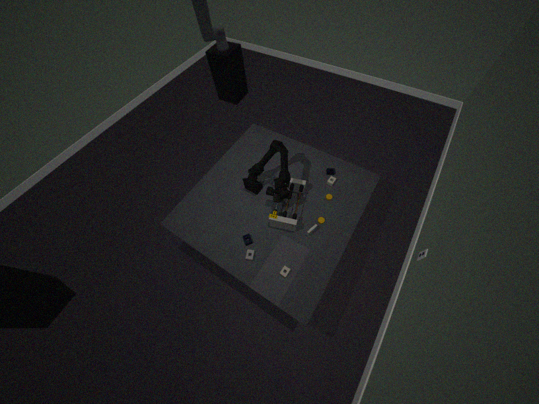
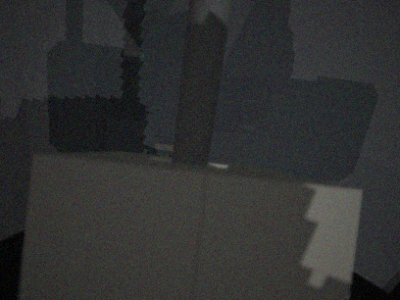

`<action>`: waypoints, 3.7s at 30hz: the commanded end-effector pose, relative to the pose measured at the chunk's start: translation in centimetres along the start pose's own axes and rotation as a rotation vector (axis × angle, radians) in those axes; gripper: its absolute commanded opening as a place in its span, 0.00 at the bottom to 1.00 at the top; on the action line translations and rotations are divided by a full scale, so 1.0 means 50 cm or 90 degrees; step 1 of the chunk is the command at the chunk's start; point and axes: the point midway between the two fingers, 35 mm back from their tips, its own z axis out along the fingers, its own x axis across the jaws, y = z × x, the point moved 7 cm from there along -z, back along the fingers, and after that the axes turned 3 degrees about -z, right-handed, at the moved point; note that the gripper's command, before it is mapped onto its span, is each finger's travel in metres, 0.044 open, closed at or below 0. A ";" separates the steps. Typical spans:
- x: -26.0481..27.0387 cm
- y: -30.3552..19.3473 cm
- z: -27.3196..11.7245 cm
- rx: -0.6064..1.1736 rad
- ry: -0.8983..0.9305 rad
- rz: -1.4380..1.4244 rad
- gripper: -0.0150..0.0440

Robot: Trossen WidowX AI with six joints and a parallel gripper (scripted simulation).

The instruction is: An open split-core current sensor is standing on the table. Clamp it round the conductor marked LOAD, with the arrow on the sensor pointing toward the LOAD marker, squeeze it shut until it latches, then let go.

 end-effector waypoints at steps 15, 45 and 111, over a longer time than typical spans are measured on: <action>0.000 0.000 0.000 0.000 0.001 0.001 0.69; -0.001 -0.001 -0.002 0.001 0.000 0.002 0.25; 0.002 -0.001 0.000 0.001 -0.001 0.001 0.88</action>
